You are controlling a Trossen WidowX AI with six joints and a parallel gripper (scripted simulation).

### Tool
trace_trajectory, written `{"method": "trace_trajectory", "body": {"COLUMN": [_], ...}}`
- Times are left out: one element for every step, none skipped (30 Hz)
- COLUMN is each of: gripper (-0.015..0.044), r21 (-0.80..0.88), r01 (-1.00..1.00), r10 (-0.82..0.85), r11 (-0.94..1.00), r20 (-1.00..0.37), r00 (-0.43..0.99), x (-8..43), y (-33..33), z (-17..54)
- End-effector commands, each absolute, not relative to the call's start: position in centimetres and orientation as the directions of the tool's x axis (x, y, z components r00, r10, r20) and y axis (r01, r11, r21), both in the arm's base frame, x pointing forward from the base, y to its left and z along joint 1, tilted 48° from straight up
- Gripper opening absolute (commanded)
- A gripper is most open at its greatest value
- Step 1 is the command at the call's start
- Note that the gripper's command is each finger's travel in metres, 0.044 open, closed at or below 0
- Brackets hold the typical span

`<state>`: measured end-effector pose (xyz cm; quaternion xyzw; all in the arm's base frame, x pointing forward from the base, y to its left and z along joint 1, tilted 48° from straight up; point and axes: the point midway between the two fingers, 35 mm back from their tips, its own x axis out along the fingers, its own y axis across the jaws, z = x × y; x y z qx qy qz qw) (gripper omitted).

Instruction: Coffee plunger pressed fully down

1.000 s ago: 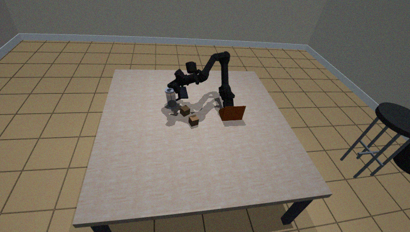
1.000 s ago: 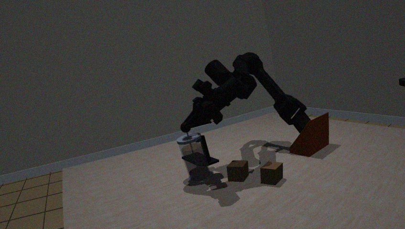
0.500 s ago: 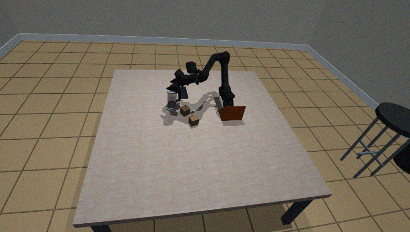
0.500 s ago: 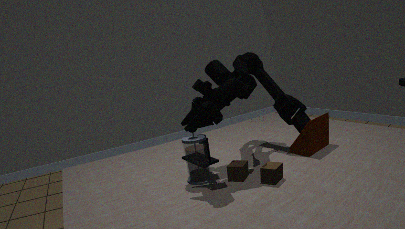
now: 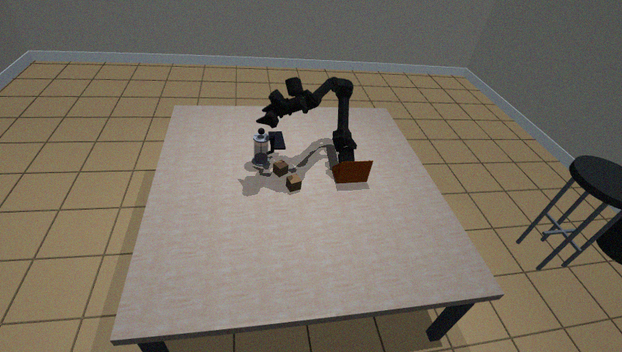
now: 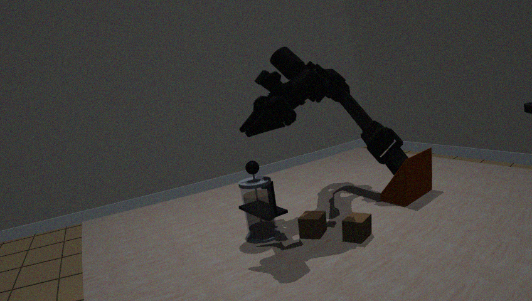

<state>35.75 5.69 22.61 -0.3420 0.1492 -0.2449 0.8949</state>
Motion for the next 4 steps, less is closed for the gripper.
{"method": "trace_trajectory", "body": {"gripper": [0.044,0.044,0.044,0.044], "r21": [-0.684,-0.684,-0.684,-0.684], "r01": [0.345,0.345,0.345,0.345], "r10": [-0.55,-0.55,-0.55,-0.55], "r11": [0.643,0.643,0.643,0.643], "r20": [-0.098,-0.098,-0.098,-0.098], "r00": [0.829,0.829,0.829,0.829], "x": [35.46,35.46,35.46,35.46], "y": [5.7,5.7,5.7,5.7], "z": [22.93,22.93,22.93,22.93]}}
